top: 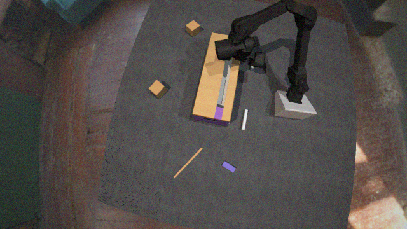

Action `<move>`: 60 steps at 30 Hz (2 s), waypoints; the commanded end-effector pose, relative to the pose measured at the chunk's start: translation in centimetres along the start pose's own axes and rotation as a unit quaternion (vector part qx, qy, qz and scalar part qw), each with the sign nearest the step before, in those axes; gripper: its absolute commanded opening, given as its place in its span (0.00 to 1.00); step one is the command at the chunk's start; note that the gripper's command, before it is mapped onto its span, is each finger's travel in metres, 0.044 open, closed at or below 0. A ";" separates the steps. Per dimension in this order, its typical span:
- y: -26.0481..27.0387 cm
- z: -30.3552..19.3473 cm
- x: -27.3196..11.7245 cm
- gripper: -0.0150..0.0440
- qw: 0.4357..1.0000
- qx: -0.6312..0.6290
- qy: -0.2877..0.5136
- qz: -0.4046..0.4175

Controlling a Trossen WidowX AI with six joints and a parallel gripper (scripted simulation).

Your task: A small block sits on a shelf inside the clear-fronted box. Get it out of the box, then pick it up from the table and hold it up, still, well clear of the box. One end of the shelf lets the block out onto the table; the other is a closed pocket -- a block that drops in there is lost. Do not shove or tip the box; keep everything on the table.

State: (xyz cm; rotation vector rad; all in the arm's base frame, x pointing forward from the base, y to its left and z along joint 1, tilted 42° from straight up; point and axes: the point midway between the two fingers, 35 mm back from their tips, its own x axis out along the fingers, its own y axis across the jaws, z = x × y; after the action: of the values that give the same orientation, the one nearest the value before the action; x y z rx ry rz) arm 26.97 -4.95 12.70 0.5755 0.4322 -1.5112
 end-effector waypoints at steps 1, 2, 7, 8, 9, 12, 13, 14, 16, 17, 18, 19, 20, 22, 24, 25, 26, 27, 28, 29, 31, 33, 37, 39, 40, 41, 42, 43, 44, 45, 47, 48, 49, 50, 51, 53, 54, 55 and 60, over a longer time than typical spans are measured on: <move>0.0 0.9 0.2 0.93 1.000 0.000 -0.002 0.000; 0.0 1.1 0.2 0.93 1.000 0.000 -0.002 0.000; 0.0 1.9 0.4 0.93 1.000 0.000 -0.002 0.001; 0.0 2.0 0.4 0.93 1.000 0.000 -0.002 0.001; 0.0 2.2 0.5 0.93 1.000 0.000 -0.002 0.001; 0.0 2.6 0.5 0.93 1.000 0.000 -0.002 0.001; 0.0 2.7 0.6 0.93 1.000 0.000 -0.002 0.001; 0.0 2.9 0.6 0.93 1.000 0.000 -0.003 0.001; 0.0 3.2 0.6 0.93 1.000 0.000 -0.003 0.001; 0.0 3.3 0.7 0.93 1.000 0.000 -0.003 0.001; 0.0 3.4 0.7 0.93 1.000 0.000 -0.003 0.001; 0.0 3.6 0.7 0.93 1.000 0.000 -0.003 0.001; 0.0 3.7 0.7 0.93 1.000 0.000 -0.003 0.001; 0.0 4.0 0.8 0.93 1.000 0.000 -0.003 0.001; 0.0 4.2 0.8 0.93 1.000 0.000 -0.003 0.001; 0.0 4.2 0.8 0.93 1.000 0.000 -0.003 0.001; 0.0 4.2 0.8 0.93 1.000 0.000 -0.003 0.001; 0.0 4.2 0.8 0.93 1.000 0.000 -0.003 0.001; 0.0 4.2 0.6 0.93 1.000 -0.002 -0.002 0.001; 0.1 4.2 0.2 0.93 1.000 -0.005 -0.002 0.003; 0.1 4.4 -1.3 0.93 1.000 -0.016 0.001 0.007; 0.0 4.6 -3.3 0.93 0.999 -0.030 0.003 0.013; -0.2 4.9 -5.2 0.93 0.999 -0.044 0.003 0.018; -0.2 4.9 -5.2 0.93 0.999 -0.044 0.003 0.018; -0.2 4.9 -5.2 0.93 0.999 -0.044 0.003 0.018; -0.2 4.9 -5.2 0.93 0.999 -0.044 0.003 0.018; -0.2 4.9 -5.2 0.93 0.999 -0.044 0.003 0.018; -0.2 4.9 -5.2 0.93 0.999 -0.044 0.003 0.018; -0.2 4.9 -4.7 0.93 0.999 -0.046 0.001 0.017; -0.3 4.9 -4.7 0.89 0.999 -0.035 0.003 0.019; -0.8 5.4 -4.8 0.80 0.998 0.048 0.019 0.032; -1.2 5.8 -4.9 0.75 0.992 0.113 0.032 0.042; -1.5 6.1 -4.9 0.74 0.982 0.178 0.047 0.051; -1.9 6.4 -5.0 0.74 0.967 0.242 0.062 0.058; -2.3 6.7 -5.1 0.74 0.947 0.304 0.078 0.065; -3.0 7.3 -5.2 0.74 0.896 0.424 0.112 0.074; -3.3 7.6 -5.3 0.74 0.864 0.481 0.130 0.078; -3.7 7.9 -5.3 0.74 0.828 0.535 0.148 0.079; -4.8 8.7 -5.5 0.74 0.680 0.698 0.211 0.076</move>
State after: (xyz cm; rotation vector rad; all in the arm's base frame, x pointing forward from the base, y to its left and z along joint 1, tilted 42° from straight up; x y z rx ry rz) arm 23.65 -4.92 21.75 1.4098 -0.1160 -1.4360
